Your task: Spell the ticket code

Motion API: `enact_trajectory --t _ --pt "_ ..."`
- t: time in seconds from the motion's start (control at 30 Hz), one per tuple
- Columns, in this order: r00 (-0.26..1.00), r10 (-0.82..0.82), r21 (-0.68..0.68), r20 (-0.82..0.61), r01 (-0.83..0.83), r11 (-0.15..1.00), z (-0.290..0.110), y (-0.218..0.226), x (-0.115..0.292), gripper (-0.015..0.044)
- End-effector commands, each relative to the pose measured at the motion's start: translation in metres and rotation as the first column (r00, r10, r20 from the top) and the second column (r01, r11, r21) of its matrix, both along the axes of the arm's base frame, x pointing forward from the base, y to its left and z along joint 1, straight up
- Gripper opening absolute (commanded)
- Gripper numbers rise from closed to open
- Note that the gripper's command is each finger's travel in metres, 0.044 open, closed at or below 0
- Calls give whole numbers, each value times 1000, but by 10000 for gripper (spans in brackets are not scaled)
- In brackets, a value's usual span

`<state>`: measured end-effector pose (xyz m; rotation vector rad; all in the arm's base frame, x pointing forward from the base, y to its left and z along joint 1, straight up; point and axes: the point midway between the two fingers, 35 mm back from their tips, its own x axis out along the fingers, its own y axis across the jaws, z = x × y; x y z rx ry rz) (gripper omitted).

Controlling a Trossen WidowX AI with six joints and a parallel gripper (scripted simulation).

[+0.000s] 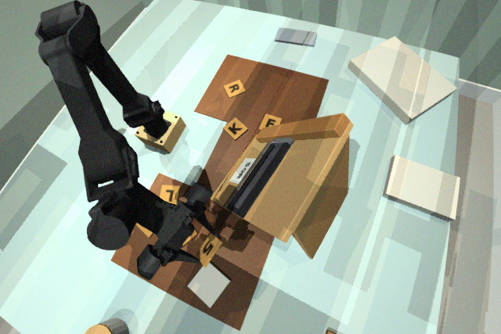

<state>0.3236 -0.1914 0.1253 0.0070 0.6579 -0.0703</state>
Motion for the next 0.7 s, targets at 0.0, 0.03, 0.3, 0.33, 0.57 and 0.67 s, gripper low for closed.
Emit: enact_trajectory --t 0.0,0.03,0.3,0.33,0.57,0.67 --pt "1000 -3 3 -1 3 1000 0 4 0 0" --pt "1000 -3 3 -1 3 1000 0 4 0 0" --pt "1000 -3 3 -1 3 1000 -1 8 0 0" --pt "1000 -3 3 -1 3 1000 -1 9 0 0" --pt "1000 -3 3 -1 3 1000 -2 12 0 0" --pt "1000 -3 3 -1 3 1000 -2 14 1 0"
